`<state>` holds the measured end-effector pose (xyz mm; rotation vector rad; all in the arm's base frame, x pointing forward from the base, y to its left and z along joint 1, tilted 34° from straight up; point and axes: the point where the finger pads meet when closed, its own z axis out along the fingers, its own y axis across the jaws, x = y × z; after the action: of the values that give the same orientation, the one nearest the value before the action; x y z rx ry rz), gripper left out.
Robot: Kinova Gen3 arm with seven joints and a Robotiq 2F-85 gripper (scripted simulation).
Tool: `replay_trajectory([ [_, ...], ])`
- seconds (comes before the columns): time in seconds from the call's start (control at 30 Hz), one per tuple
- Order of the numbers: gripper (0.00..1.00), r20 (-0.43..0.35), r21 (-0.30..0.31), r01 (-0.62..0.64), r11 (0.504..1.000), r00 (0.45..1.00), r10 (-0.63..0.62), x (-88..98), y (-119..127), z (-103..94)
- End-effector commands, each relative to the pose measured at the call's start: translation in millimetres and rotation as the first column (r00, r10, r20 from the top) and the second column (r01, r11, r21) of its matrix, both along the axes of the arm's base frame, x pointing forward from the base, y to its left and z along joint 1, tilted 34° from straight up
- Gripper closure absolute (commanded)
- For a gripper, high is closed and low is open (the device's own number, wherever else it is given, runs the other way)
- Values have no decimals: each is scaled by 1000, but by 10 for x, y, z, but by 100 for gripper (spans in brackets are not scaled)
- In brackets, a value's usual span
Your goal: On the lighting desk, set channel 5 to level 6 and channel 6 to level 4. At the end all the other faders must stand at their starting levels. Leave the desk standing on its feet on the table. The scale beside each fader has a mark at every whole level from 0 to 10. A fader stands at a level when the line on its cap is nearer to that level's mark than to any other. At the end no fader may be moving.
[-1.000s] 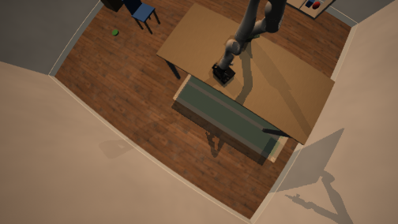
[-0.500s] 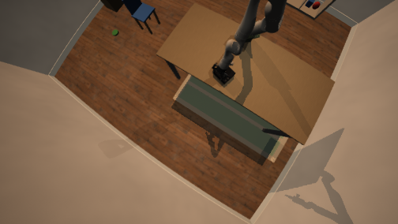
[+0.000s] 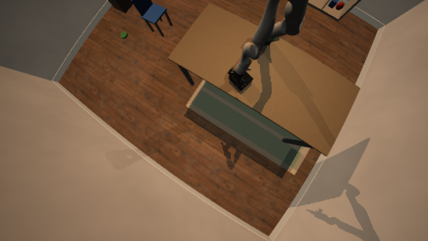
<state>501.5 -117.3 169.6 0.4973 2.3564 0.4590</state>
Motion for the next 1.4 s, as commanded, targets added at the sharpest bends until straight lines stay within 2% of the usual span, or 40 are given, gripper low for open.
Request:
replay_trajectory([
  [0.0,0,1,-1,1,1000,1000,-1,1,-5,4],
  [0.4,0,-37,-9,-22,1000,999,21,-113,29,-108],
  [0.67,0,-125,-20,-116,993,986,113,-486,160,-266],
  [0.9,0,-174,-24,-244,969,956,237,-911,287,-214],
  [0.97,0,-174,-24,-244,969,956,237,-911,287,-214],
  [1.2,0,-186,-32,-330,943,929,319,-1190,335,-110],
  [1.37,0,-187,-35,-344,938,924,332,-1237,340,-91],
])
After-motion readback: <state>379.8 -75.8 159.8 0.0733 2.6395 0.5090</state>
